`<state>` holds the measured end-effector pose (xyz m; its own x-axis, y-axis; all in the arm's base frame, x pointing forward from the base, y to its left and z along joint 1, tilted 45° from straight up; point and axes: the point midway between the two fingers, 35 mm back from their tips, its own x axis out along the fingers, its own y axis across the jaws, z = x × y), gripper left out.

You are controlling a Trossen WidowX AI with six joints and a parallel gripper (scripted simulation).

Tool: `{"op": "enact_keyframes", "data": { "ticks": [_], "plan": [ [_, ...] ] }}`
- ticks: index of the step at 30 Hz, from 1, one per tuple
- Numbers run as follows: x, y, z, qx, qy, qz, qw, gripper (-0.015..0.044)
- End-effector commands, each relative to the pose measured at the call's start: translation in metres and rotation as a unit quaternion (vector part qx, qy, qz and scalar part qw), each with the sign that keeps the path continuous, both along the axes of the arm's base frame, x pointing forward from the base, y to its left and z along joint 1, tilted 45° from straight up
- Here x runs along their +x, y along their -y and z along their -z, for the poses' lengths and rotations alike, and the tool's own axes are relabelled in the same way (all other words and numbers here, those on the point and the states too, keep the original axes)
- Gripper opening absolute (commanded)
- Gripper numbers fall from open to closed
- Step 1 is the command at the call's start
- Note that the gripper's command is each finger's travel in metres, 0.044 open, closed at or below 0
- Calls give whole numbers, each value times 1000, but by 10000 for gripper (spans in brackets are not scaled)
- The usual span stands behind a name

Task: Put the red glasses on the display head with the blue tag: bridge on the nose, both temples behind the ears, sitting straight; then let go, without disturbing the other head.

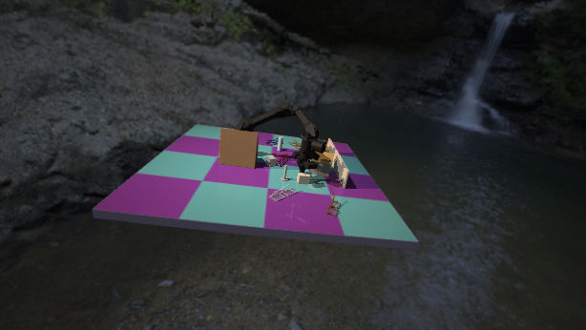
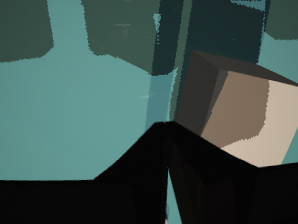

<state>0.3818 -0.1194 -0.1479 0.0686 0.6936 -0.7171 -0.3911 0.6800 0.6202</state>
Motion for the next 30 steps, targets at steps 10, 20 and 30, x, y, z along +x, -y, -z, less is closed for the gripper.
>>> {"op": "enact_keyframes", "data": {
  "ticks": [10, 20, 30],
  "plan": [
    [-4, -2, 6, 1, -6, -4, 1000, 0],
    [-4, -2, 6, 1, -6, -4, 1000, 0],
    [-23, 6, -60, 1, -7, -3, 1000, 0]
  ]
}}
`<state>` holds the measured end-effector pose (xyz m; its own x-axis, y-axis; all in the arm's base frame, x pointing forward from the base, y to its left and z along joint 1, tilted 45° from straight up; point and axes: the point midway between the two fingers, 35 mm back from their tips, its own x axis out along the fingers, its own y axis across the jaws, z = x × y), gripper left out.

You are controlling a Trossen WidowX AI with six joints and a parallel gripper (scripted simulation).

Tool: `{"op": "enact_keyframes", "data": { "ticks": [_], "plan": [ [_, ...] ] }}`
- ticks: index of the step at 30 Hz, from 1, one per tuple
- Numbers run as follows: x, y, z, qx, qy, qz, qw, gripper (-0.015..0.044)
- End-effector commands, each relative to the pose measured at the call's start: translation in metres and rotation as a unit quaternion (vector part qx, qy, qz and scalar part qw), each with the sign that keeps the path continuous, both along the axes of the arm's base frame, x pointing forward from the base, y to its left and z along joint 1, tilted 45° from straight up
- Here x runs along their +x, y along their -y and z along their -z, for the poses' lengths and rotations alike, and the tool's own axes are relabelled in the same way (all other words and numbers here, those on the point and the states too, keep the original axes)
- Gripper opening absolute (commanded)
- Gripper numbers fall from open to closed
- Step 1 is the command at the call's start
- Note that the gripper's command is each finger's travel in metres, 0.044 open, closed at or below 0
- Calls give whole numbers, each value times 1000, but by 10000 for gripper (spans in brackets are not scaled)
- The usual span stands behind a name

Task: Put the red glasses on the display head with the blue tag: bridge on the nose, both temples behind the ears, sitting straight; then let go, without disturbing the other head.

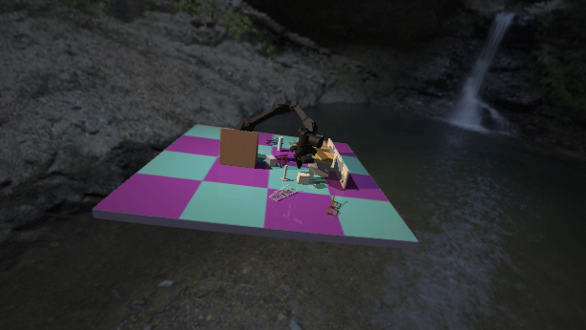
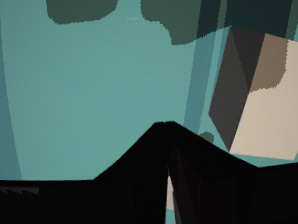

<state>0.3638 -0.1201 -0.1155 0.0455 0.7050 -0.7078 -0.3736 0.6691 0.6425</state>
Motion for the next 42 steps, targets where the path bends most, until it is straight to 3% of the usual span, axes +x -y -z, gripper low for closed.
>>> {"op": "enact_keyframes", "data": {
  "ticks": [1, 4, 12, 25, 42],
  "plan": [
    [-8, 6, -33, -7, 8, -3, 1000, 0],
    [-9, 6, -35, -7, 8, -3, 1000, 0],
    [-3, 8, -30, -7, 12, 3, 1000, 200],
    [-4, 7, -31, -7, 15, 0, 1000, 200],
    [-95, -111, -122, -20, 273, -274, 922, 200]
  ]
}}
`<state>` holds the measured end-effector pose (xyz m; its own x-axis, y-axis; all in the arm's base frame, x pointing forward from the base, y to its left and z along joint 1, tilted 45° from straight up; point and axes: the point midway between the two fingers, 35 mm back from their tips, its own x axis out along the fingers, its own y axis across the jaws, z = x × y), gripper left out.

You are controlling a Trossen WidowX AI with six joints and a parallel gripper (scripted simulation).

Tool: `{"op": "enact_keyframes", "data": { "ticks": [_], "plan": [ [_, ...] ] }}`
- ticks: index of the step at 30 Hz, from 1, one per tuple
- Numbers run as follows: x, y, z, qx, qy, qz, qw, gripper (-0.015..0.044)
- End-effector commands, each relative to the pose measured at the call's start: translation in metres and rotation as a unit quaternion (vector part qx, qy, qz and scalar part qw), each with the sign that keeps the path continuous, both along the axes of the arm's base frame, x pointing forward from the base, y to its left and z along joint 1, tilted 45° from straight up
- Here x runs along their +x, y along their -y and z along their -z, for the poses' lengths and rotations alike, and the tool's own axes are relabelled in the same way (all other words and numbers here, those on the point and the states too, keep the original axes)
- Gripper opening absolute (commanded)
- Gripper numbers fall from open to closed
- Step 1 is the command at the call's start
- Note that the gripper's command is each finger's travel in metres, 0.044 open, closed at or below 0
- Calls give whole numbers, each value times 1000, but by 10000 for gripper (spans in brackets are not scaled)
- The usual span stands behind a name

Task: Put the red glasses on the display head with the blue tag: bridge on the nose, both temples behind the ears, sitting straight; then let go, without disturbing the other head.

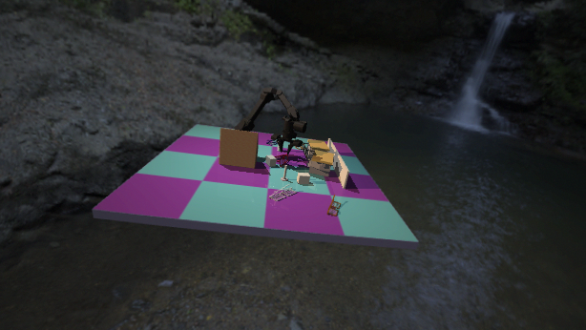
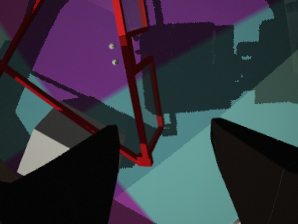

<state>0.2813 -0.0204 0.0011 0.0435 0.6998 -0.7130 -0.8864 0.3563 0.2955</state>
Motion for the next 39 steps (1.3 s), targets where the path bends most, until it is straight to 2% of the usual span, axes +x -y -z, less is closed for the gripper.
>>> {"op": "enact_keyframes", "data": {
  "ticks": [1, 6, 9, 39],
  "plan": [
    [-12, -12, -5, 0, 32, -30, 999, 200],
    [-13, -12, -5, 0, 32, -30, 999, 200],
    [-13, -12, -5, 0, 32, -30, 999, 121],
    [-7, -34, 19, -1, 32, -29, 999, 120]
  ]
}}
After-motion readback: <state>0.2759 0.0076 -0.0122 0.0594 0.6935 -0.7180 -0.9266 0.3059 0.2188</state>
